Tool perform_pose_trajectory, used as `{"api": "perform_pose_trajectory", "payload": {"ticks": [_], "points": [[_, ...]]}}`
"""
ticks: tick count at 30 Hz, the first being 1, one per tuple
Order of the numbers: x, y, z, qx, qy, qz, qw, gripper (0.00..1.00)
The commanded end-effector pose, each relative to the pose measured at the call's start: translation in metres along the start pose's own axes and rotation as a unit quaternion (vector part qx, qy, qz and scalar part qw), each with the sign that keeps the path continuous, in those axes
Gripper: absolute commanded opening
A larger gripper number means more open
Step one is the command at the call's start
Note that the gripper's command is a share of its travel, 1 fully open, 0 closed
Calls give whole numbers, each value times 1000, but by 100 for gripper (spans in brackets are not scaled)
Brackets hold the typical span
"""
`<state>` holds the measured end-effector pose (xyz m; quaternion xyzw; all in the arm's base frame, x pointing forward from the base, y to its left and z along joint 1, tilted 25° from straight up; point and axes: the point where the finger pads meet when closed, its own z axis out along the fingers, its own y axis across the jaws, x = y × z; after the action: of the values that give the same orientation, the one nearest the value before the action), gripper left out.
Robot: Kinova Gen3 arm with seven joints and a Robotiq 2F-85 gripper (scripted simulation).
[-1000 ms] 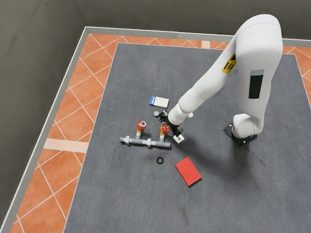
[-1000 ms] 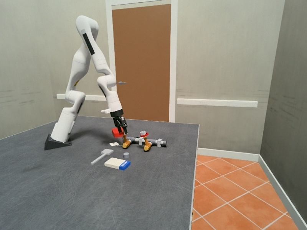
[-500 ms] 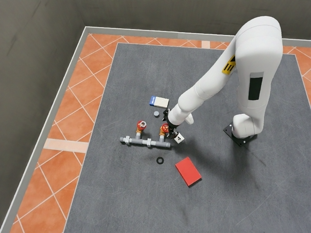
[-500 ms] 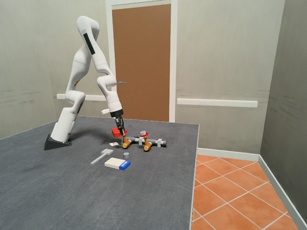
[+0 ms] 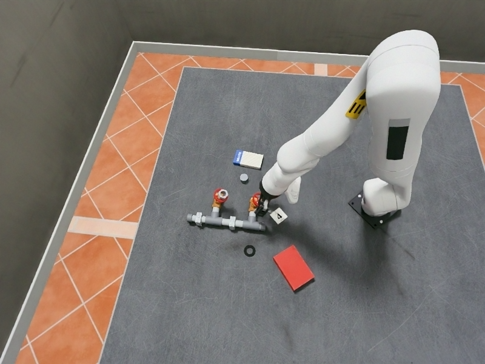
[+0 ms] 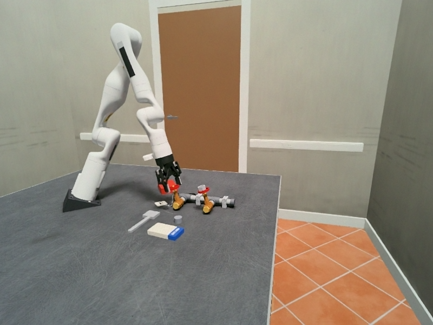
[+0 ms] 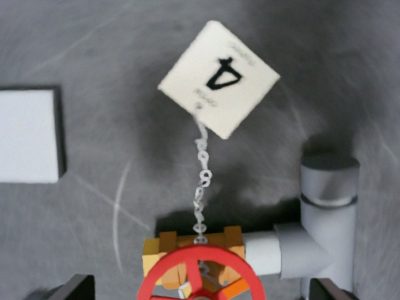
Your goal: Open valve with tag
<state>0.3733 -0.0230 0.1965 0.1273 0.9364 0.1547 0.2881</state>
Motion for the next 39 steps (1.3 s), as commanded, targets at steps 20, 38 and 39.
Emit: {"api": "perform_pose_trajectory", "payload": {"ticks": [20, 38, 39], "points": [[0, 0, 0, 2, 1, 349, 937, 100], [0, 0, 0, 2, 0, 533, 846, 100], [0, 0, 0, 2, 0, 541, 841, 100]]}}
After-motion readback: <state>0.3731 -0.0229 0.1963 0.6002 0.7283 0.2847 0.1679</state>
